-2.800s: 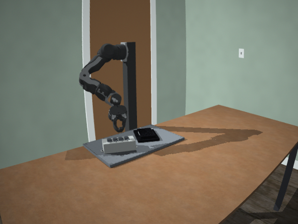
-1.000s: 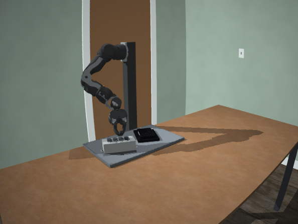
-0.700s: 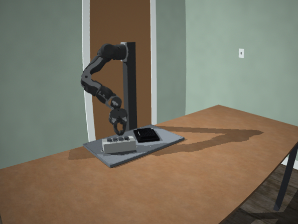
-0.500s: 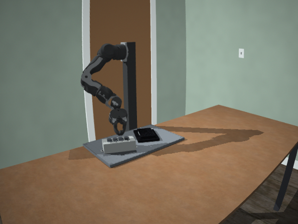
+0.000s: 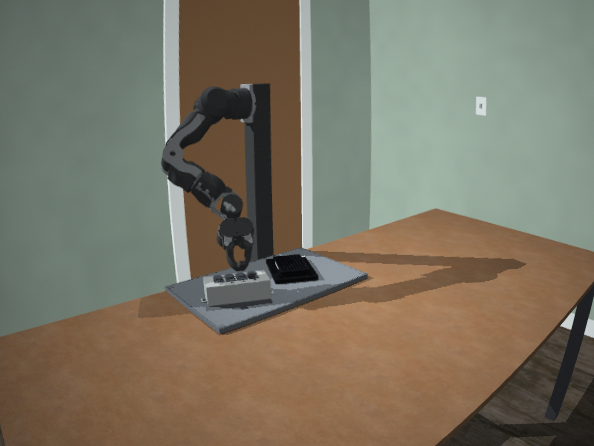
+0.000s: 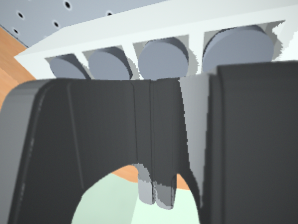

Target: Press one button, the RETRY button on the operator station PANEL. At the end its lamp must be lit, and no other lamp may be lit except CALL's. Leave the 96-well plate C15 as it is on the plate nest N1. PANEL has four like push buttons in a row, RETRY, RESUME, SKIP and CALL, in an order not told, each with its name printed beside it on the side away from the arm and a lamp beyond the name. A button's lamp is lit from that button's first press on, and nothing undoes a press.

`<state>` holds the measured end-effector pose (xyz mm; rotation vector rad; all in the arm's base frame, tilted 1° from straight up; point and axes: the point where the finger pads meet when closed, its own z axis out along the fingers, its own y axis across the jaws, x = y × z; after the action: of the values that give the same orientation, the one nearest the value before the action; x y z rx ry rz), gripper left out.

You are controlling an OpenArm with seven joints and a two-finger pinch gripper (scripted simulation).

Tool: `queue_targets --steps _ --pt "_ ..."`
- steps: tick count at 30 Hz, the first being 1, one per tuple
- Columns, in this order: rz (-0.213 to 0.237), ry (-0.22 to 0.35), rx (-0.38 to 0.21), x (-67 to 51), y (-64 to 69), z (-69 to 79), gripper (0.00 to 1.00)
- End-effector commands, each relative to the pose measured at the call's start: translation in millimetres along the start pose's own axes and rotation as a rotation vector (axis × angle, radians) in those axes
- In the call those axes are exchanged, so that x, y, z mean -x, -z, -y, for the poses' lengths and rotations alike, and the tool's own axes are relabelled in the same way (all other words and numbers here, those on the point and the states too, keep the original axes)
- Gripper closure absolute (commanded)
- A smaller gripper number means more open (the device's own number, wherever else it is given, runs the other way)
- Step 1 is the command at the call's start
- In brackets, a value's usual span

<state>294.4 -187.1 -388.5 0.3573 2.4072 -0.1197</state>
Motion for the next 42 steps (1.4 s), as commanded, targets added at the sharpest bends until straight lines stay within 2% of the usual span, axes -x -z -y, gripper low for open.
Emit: queue_targets --steps 1,42 --pt "-0.002 0.003 0.006 -1.1 -0.1 -1.1 1.00" --pt "0.000 0.000 0.006 -8.3 -6.4 -0.9 1.00"
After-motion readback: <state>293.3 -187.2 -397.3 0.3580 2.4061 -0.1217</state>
